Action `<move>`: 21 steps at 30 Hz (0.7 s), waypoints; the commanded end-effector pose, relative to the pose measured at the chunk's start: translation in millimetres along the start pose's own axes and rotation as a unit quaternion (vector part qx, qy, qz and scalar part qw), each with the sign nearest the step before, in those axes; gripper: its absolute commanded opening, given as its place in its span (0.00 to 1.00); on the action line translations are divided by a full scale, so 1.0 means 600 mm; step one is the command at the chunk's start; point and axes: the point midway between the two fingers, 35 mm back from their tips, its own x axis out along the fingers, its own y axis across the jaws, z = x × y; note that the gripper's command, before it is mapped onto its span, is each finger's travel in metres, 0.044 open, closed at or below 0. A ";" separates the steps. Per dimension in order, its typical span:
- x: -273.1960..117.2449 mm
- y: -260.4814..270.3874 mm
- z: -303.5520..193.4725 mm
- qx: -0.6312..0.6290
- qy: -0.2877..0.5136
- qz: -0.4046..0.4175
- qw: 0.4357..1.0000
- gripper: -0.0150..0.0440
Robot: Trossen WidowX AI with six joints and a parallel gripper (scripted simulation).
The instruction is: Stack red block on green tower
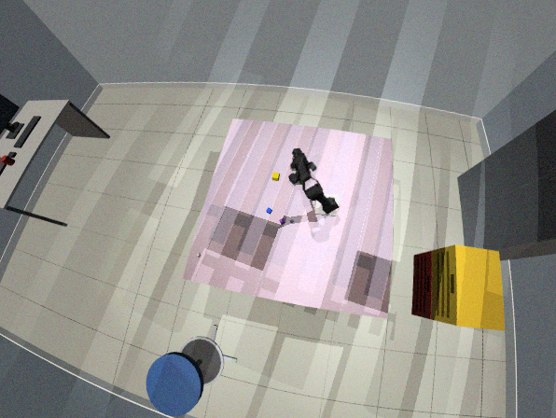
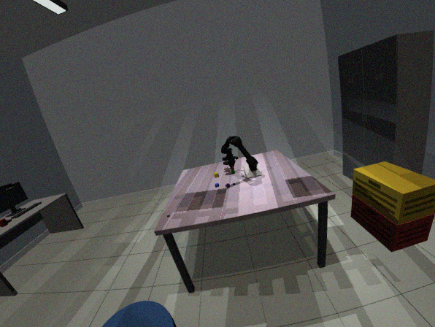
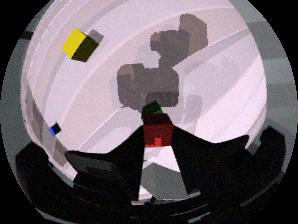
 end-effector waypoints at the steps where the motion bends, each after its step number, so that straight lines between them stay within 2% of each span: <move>1: 0.002 0.001 0.000 0.002 0.000 0.002 1.000 0.25; 19: -0.005 0.001 0.001 0.002 0.000 0.002 1.000 0.25; 21: 0.001 0.000 -0.001 0.001 0.001 0.000 1.000 0.34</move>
